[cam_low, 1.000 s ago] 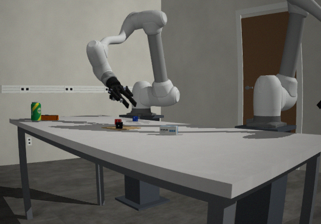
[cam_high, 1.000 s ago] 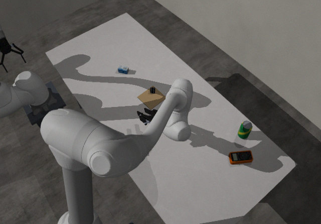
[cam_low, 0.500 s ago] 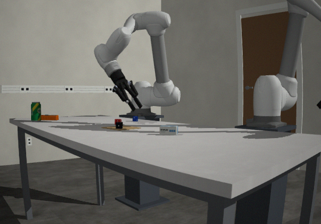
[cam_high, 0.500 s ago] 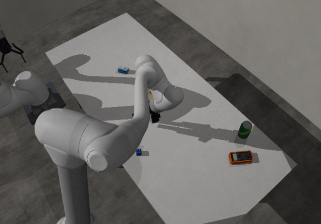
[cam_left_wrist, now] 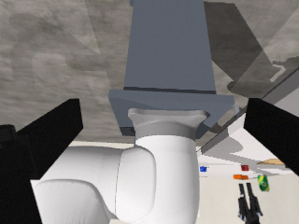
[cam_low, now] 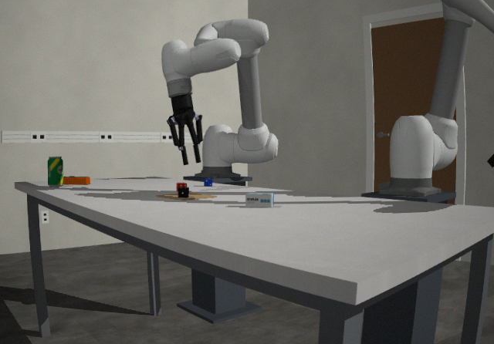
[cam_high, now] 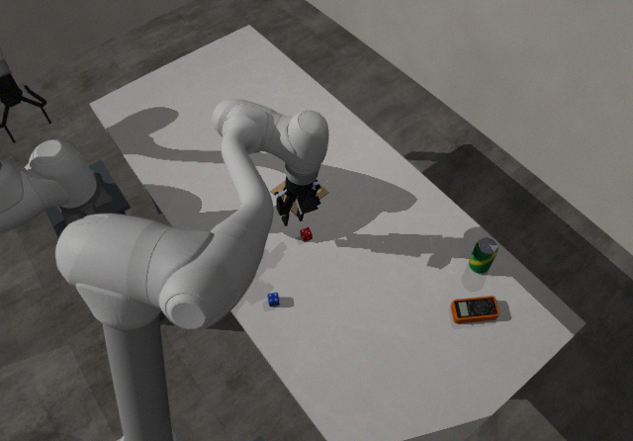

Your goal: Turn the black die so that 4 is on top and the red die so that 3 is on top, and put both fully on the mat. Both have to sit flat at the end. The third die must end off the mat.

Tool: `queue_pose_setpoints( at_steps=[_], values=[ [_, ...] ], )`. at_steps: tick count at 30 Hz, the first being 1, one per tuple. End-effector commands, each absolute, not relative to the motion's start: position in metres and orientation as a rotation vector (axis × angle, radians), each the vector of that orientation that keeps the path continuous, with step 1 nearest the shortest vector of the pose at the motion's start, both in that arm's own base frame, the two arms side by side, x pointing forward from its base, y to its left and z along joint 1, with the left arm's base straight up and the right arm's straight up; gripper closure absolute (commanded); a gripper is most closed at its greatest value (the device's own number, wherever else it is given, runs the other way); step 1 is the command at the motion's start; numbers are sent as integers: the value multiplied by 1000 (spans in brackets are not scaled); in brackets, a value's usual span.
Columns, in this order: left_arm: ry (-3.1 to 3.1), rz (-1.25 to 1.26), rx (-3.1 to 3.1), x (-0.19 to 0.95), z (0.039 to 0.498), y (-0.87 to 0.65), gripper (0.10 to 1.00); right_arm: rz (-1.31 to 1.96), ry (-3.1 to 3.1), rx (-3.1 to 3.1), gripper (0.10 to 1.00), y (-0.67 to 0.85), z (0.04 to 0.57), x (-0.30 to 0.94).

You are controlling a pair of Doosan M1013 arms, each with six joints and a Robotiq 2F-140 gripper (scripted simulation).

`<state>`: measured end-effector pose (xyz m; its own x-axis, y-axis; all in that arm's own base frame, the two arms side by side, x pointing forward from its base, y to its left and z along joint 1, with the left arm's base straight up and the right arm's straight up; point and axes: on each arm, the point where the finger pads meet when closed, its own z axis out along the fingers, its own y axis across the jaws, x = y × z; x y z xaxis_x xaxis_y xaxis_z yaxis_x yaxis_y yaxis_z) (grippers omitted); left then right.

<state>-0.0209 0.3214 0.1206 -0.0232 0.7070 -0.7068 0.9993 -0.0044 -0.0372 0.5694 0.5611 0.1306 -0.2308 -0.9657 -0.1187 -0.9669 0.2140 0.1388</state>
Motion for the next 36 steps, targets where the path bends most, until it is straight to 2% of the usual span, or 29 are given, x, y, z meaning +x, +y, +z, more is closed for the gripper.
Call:
queue_pose_setpoints(
  at_steps=[1, 6, 7, 18, 28, 29, 36],
  values=[
    [1782, -768, 1762, -21, 121, 322, 98, 66, 2521, -1885, 747, 557, 145, 594],
    [1782, -768, 1762, -21, 121, 322, 98, 0, 2536, -1854, 747, 556, 151, 603],
    [1782, -768, 1762, -21, 121, 322, 98, 0, 2536, -1854, 98, 556, 151, 603],
    [1782, -768, 1762, -21, 121, 322, 98, 0, 2536, -1854, 98, 555, 151, 603],
    [1782, -768, 1762, -21, 121, 322, 98, 0, 2563, -1817, 98, 541, 123, 598],
    [1782, -768, 1762, -21, 121, 322, 98, 0, 2563, -1817, 747, 541, 123, 598],
    [1782, -768, 1762, -21, 121, 322, 98, 0, 2563, -1817, 747, 541, 123, 598]
  ],
)
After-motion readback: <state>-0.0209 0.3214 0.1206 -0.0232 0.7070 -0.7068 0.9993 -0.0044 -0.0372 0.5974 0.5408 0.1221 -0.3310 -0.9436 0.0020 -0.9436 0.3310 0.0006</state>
